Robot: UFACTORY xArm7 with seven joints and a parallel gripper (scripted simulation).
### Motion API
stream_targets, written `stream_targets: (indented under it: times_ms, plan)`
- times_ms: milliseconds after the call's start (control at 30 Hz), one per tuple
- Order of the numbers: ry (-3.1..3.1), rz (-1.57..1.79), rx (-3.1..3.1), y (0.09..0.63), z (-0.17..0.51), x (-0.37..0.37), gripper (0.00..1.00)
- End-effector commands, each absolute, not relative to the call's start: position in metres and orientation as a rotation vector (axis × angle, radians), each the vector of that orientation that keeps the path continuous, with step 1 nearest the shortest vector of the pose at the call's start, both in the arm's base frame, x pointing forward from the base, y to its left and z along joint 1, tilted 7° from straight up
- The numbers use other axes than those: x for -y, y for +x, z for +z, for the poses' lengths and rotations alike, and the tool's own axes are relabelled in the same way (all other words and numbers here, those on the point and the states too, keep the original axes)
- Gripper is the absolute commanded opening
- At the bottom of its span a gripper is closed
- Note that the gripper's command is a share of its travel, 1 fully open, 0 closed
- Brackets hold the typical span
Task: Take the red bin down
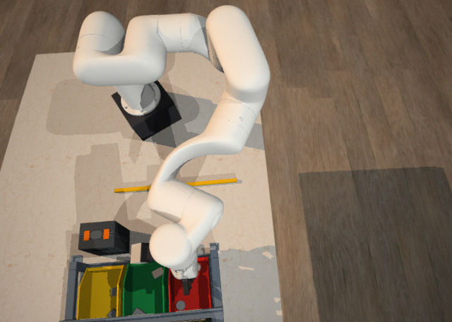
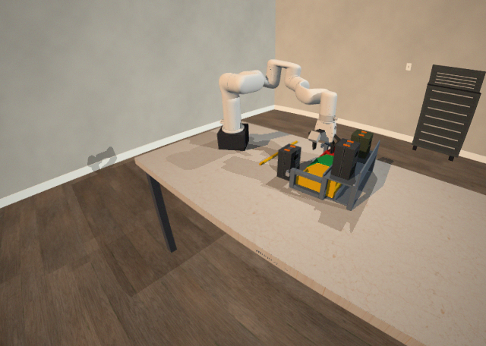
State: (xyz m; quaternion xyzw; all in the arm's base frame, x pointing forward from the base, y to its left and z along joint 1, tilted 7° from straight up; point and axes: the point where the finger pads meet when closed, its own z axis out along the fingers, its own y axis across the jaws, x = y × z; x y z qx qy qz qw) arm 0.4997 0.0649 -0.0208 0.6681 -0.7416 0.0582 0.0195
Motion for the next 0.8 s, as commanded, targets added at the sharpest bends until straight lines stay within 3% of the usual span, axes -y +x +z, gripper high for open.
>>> stream_targets:
  times_ms: [0, 767]
  plan:
    - [2.075, 0.184, 2.303, 0.5008, -0.0186, -0.0653, 1.0]
    - [2.075, 0.184, 2.303, 0.501, -0.0212, -0.065, 1.0]
